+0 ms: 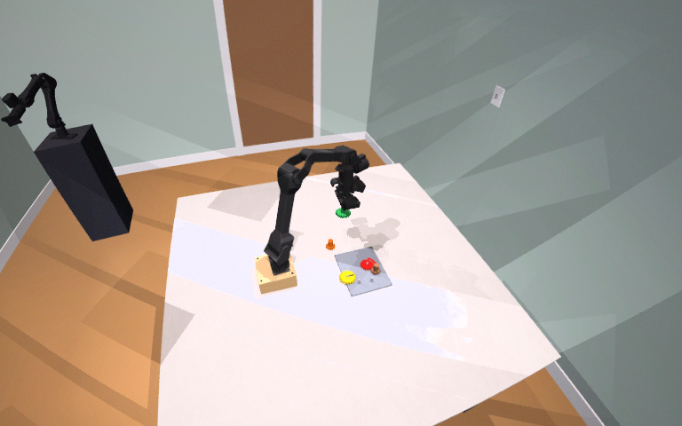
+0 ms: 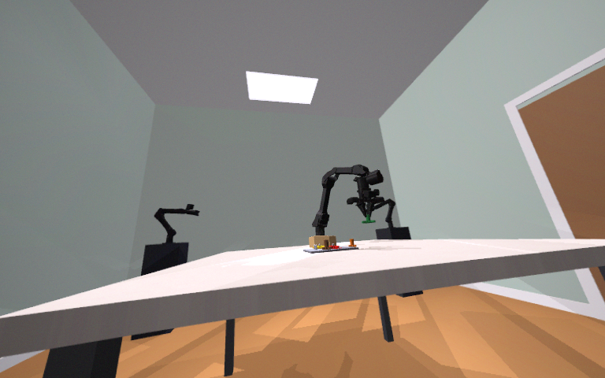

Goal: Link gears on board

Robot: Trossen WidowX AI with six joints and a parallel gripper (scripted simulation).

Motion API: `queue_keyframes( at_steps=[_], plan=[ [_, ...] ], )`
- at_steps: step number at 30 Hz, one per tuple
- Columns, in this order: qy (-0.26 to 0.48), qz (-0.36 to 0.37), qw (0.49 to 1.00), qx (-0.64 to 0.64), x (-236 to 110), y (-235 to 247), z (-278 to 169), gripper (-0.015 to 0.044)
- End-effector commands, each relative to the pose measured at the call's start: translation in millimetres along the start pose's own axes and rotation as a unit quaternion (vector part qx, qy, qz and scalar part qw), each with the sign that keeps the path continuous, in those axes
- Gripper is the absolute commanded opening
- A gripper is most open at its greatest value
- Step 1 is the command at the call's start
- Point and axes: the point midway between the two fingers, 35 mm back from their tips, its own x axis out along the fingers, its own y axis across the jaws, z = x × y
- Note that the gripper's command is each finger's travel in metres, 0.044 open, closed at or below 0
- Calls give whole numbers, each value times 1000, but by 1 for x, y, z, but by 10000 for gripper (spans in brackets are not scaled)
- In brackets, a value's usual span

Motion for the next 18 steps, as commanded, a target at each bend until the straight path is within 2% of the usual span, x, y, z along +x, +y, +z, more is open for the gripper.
queue_keyframes(
  at_steps=[1, 8, 18],
  plan=[
    [-5, 3, 1000, -2, -13, 0, 0, 0],
    [-4, 2, 1000, -2, -29, -2, -3, 0],
    [-6, 1, 1000, -2, -24, -20, 7, 0]
  ],
)
